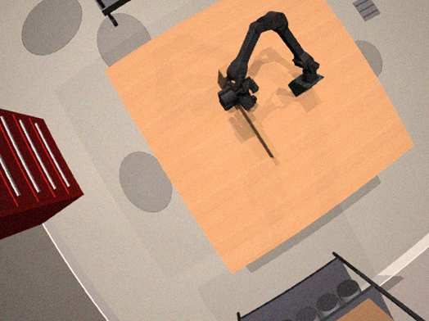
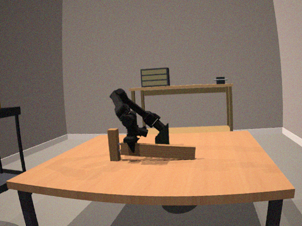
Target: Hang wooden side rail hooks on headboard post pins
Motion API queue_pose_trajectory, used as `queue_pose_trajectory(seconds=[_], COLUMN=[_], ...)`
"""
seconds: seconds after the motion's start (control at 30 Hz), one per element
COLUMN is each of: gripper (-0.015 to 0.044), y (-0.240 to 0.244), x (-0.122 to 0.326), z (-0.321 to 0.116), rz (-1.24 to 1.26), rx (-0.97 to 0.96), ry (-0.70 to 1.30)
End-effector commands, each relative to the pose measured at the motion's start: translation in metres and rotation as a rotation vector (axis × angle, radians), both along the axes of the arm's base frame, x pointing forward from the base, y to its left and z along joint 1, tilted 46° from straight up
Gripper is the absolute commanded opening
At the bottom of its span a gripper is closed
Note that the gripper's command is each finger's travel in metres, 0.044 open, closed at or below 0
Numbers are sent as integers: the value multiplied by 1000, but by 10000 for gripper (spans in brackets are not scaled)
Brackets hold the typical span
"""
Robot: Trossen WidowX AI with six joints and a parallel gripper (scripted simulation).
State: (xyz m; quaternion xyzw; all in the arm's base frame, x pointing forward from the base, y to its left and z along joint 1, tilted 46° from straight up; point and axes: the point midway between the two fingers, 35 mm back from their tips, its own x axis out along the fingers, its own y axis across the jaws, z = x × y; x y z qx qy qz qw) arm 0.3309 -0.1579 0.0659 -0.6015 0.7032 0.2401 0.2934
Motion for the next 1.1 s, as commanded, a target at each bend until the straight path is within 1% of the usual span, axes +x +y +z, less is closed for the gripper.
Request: queue_pose_trajectory(seconds=[0.0,1.07], gripper=[0,0], y=[0,-2], x=[1,1], z=[2,5], rz=[7,7], rx=[-2,-2], ry=[0,0])
